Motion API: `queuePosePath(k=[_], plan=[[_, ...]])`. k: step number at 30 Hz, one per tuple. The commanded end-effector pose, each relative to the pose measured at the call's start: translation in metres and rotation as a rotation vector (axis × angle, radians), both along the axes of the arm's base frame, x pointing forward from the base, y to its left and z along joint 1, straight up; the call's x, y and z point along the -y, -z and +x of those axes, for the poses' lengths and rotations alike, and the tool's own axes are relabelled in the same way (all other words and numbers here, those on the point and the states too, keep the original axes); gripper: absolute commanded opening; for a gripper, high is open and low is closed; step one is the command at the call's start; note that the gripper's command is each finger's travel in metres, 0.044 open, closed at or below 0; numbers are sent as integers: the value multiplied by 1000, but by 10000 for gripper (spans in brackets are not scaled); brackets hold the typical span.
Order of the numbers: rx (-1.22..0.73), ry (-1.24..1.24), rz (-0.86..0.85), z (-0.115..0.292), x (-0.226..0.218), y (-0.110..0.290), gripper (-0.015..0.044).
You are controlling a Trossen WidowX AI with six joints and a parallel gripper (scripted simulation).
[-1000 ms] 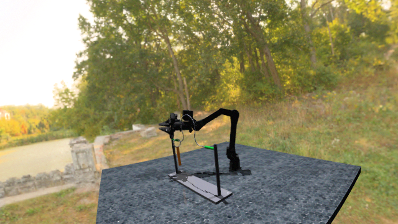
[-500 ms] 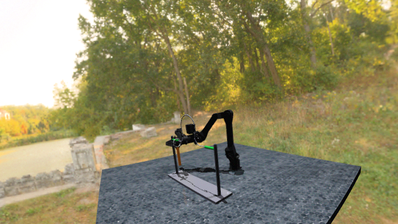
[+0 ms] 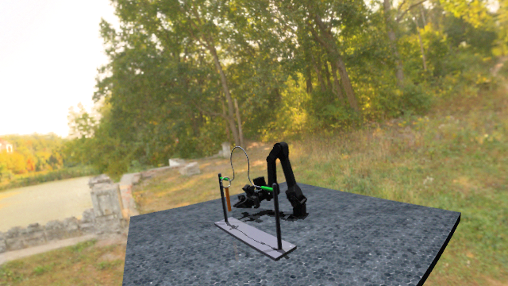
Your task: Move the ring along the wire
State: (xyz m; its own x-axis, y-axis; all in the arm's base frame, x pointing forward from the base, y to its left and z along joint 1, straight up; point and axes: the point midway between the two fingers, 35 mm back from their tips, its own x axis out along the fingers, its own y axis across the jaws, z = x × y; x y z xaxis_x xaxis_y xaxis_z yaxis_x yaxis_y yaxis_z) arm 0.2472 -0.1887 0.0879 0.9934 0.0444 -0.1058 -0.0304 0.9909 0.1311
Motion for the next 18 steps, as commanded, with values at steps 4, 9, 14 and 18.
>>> queuePosePath(k=[4, 9, 14, 18], plan=[[33, -99, -138, -33, -43, 19, 160], [34, -102, -142, -33, -44, 19, 160], [27, -104, -145, -15, -44, 5, 160], [30, -103, -145, 2, -46, -11, 160]])
